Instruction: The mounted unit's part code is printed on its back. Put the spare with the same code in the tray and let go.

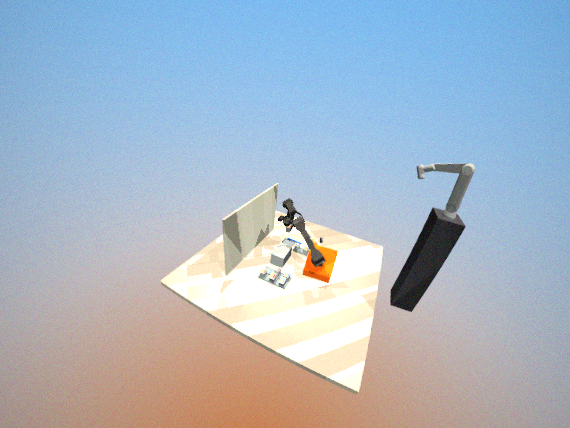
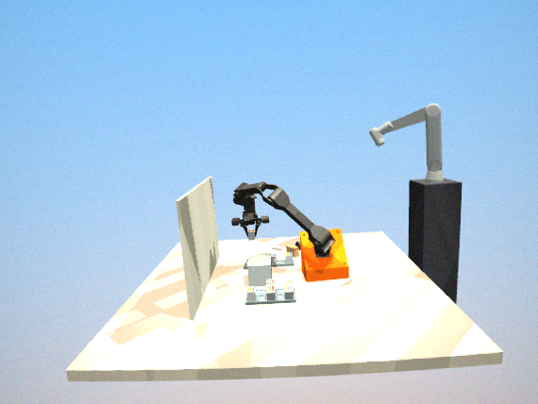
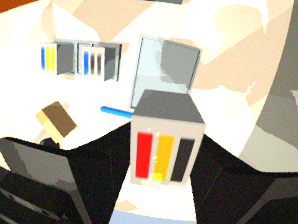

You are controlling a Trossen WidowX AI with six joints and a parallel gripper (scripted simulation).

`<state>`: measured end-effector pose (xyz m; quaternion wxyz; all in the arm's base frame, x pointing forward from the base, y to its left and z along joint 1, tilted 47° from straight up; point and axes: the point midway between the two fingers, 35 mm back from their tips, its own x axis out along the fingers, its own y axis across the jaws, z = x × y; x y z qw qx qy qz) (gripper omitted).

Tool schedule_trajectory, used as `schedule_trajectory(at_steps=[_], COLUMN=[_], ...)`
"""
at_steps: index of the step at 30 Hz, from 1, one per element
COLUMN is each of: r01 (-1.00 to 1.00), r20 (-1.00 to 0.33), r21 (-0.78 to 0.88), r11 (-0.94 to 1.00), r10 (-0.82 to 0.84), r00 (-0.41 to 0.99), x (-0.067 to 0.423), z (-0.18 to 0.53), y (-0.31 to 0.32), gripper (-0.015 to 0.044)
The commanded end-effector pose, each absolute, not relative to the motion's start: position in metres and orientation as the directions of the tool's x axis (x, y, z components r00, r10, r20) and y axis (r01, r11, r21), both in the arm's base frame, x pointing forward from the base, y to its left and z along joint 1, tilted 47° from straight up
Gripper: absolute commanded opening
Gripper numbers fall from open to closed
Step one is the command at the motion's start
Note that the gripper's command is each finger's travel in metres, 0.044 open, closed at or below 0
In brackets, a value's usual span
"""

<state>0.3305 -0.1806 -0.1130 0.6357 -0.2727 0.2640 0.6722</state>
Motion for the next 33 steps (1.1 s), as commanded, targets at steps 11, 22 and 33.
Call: schedule_trajectory(at_steps=[11, 22, 33], r01=[-0.999, -0.999, -0.999], r20=[-0.701, -0.701, -0.701], r21=[0.008, 0.008, 0.007], r11=[-0.047, -0.047, -0.046], r10=[0.712, 0.712, 0.712], r00=[-0.039, -0.039, -0.038], x=[0.332, 0.333, 0.333], z=[-0.123, -0.130, -0.138], y=[-0.172, -0.165, -0.158], gripper=[0.0000, 0.0000, 0.0000])
